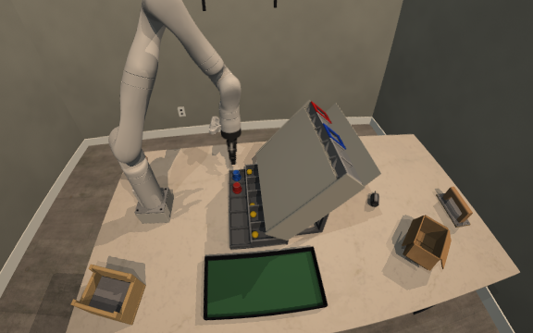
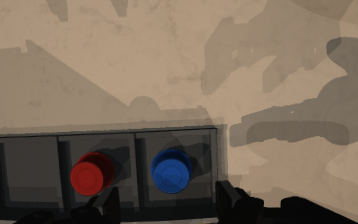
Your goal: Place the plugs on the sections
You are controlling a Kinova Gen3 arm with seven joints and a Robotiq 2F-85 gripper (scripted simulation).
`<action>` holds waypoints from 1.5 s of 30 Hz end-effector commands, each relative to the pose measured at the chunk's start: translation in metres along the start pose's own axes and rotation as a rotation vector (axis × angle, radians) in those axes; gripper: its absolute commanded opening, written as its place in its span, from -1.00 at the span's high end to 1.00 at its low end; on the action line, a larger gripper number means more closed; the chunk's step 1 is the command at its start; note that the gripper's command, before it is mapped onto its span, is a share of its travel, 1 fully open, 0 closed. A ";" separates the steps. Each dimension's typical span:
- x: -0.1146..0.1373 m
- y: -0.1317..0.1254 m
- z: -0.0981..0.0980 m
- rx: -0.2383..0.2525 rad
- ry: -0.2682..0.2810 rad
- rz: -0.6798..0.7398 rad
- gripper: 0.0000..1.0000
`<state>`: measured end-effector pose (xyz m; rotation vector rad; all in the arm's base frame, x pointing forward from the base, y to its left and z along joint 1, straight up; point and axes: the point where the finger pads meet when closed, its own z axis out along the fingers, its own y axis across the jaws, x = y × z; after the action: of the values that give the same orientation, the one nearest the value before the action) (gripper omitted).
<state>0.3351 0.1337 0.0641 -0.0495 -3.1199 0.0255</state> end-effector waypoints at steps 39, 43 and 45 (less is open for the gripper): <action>-0.065 -0.145 -0.140 0.000 -0.014 -0.016 -0.30; -0.065 -0.145 -0.140 0.000 -0.014 -0.016 -0.30; -0.065 -0.145 -0.140 0.000 -0.014 -0.016 -0.30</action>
<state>0.3982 -0.0094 0.2030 -0.0274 -3.1339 0.0282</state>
